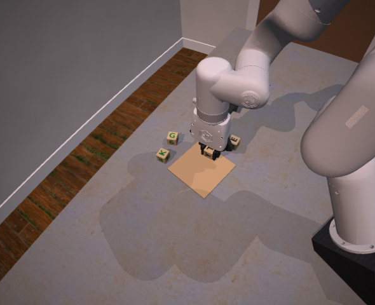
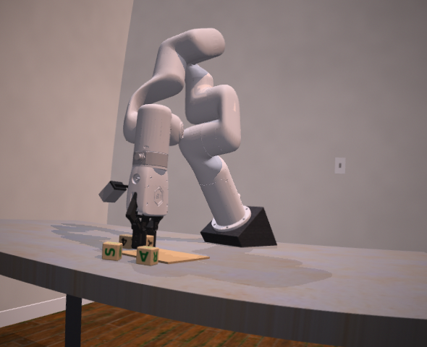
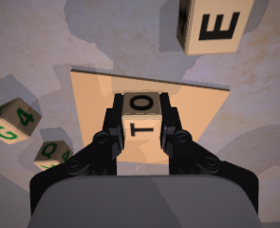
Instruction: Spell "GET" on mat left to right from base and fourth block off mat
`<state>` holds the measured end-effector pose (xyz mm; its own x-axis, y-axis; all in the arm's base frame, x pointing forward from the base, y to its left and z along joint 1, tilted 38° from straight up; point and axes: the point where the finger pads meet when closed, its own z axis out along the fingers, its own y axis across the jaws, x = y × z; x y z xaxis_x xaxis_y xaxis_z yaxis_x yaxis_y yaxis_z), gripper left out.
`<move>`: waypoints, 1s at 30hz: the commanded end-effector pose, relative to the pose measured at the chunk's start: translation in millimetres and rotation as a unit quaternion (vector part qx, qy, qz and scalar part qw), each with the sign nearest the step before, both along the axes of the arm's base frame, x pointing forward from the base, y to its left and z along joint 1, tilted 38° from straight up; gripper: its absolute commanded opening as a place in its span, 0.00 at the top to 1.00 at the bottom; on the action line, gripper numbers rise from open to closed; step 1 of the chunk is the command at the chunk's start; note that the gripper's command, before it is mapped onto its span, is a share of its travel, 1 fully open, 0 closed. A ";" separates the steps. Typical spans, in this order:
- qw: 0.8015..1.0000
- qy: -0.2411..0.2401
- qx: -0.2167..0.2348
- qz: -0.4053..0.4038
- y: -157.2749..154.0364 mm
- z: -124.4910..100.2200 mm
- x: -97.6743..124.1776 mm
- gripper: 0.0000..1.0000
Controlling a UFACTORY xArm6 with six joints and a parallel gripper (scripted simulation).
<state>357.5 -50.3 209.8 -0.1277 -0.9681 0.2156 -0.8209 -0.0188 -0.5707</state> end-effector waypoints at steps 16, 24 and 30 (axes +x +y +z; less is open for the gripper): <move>1.000 -0.001 0.000 0.000 0.0 0.9 0.8 0.73; 1.000 -0.001 0.000 0.000 -0.4 -0.3 1.7 0.73; 1.000 -0.001 0.000 0.000 -0.8 -1.6 2.6 0.73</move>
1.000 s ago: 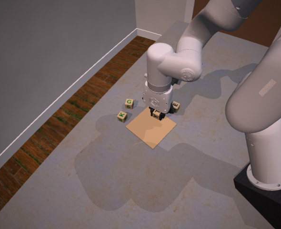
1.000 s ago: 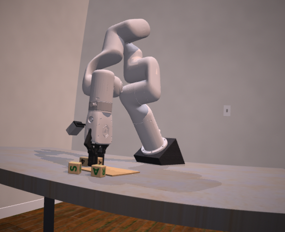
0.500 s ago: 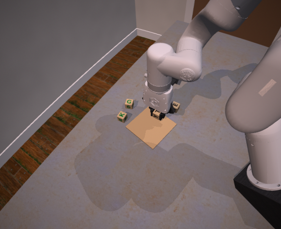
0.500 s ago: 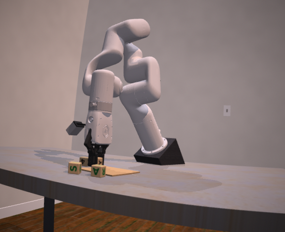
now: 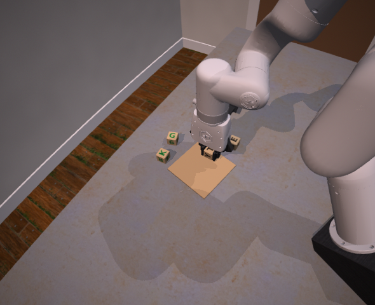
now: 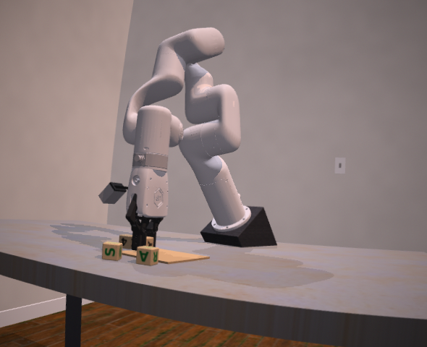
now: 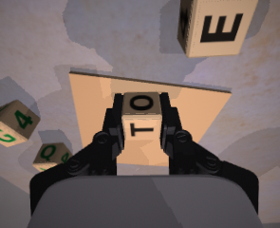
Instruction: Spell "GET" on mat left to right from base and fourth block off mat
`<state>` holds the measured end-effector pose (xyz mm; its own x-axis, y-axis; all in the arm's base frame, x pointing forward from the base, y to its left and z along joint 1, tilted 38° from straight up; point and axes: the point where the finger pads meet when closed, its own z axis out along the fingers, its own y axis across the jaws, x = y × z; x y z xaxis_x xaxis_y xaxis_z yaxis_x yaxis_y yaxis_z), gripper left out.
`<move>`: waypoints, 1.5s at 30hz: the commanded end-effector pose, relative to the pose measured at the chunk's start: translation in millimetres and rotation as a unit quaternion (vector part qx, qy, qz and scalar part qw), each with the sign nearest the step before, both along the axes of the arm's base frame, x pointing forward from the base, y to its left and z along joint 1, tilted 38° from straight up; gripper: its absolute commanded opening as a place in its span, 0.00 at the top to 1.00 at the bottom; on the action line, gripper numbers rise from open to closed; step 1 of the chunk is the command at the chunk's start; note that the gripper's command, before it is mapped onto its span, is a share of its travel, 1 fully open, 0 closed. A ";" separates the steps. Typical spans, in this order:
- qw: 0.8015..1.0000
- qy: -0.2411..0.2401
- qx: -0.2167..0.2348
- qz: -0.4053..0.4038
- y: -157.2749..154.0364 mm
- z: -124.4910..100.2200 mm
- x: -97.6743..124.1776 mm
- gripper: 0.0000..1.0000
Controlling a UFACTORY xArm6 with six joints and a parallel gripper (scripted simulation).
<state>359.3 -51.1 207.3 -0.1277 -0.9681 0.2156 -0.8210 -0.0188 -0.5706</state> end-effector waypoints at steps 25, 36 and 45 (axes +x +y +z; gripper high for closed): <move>1.000 -0.001 0.000 0.000 -0.1 0.6 1.1 0.73; 1.000 -0.001 0.000 0.000 -0.1 0.6 1.1 0.73; 1.000 -0.001 0.000 0.000 -0.1 0.6 1.1 0.69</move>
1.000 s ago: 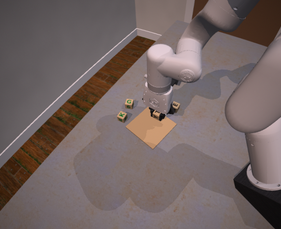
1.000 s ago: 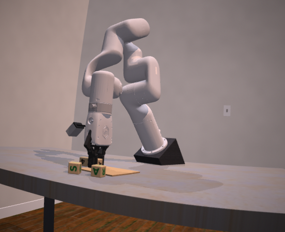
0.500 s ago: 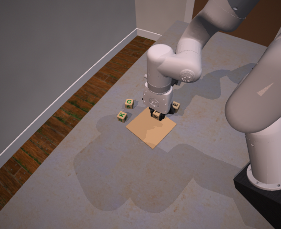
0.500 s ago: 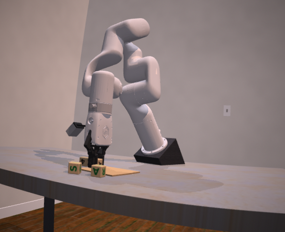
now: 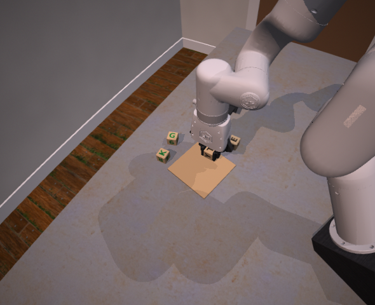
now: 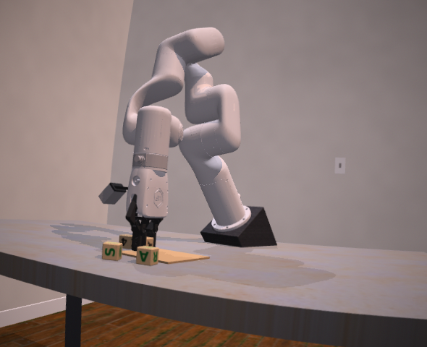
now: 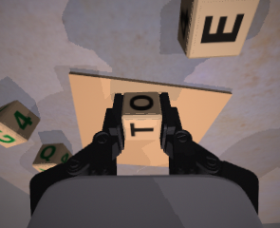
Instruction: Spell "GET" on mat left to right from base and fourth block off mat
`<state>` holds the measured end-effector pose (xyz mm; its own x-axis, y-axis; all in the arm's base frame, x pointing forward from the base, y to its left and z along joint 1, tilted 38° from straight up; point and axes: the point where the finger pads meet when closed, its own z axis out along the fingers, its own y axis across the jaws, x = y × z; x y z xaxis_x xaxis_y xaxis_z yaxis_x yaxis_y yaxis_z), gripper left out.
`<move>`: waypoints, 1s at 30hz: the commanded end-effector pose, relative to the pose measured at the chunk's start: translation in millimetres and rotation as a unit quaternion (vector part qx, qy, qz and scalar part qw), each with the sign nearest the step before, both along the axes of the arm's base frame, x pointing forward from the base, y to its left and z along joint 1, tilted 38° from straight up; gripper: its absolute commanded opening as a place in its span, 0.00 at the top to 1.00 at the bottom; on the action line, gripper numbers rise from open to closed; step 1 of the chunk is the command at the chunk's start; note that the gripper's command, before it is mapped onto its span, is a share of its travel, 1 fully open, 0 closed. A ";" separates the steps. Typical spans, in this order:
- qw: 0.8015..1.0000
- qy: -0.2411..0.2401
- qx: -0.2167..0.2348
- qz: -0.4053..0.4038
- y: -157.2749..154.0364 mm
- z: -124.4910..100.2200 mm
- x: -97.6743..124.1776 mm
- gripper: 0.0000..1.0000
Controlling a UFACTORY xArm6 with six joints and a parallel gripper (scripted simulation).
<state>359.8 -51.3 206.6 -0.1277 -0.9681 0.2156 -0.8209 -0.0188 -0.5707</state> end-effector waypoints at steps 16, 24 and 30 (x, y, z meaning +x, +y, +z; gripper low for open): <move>1.000 -0.001 0.000 0.000 0.1 1.2 0.6 0.53; 1.000 -0.001 0.000 0.000 0.5 2.6 -0.3 0.53; 1.000 -0.001 0.000 0.000 3.6 12.6 -7.4 0.53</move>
